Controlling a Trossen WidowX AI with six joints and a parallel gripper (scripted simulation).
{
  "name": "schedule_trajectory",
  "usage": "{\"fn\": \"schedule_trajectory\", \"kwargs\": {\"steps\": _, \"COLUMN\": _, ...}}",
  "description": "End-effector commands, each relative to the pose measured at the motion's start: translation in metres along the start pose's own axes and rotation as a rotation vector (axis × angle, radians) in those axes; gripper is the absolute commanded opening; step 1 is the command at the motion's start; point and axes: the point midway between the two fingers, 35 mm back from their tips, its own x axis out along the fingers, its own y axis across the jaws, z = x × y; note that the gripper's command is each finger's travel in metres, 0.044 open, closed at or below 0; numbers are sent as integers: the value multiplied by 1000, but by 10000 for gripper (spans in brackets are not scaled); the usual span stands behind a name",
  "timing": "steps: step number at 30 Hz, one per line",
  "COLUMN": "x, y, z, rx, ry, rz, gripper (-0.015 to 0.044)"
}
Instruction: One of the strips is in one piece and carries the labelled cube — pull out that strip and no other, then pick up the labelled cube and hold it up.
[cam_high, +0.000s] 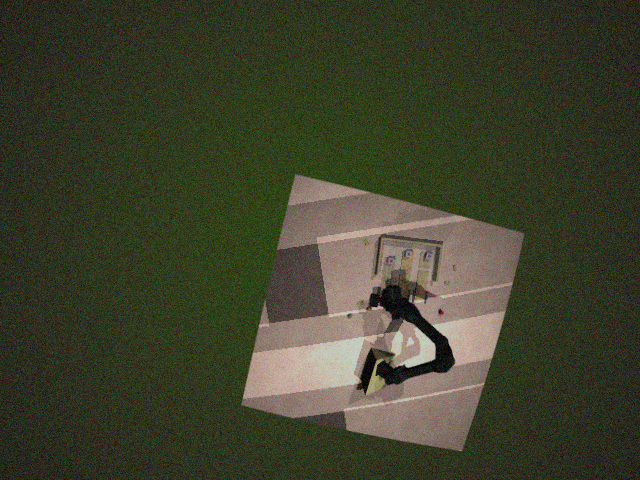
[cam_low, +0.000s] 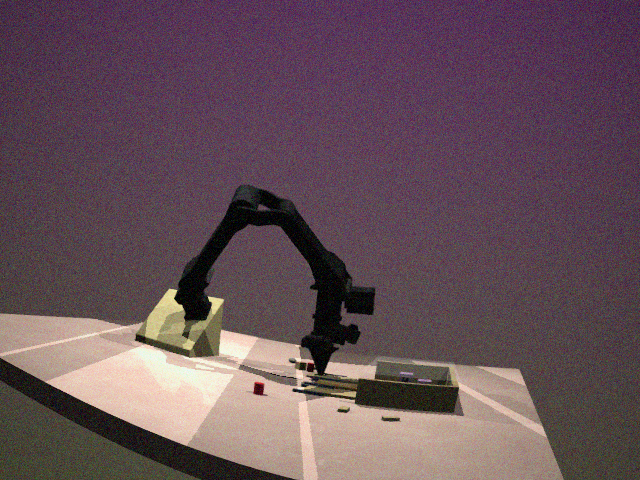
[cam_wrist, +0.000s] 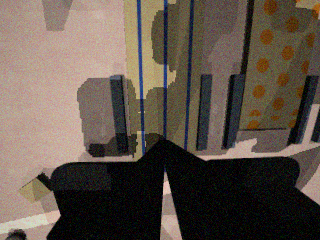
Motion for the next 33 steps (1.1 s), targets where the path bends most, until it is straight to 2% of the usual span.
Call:
{"fn": "schedule_trajectory", "kwargs": {"steps": 1, "x": 4, "y": 0, "z": -12, "rx": -6, "ry": 18, "rz": -2, "gripper": 0}}
{"fn": "schedule_trajectory", "kwargs": {"steps": 33, "x": 4, "y": 0, "z": -60, "rx": -8, "ry": 20, "rz": -2, "gripper": 0}}
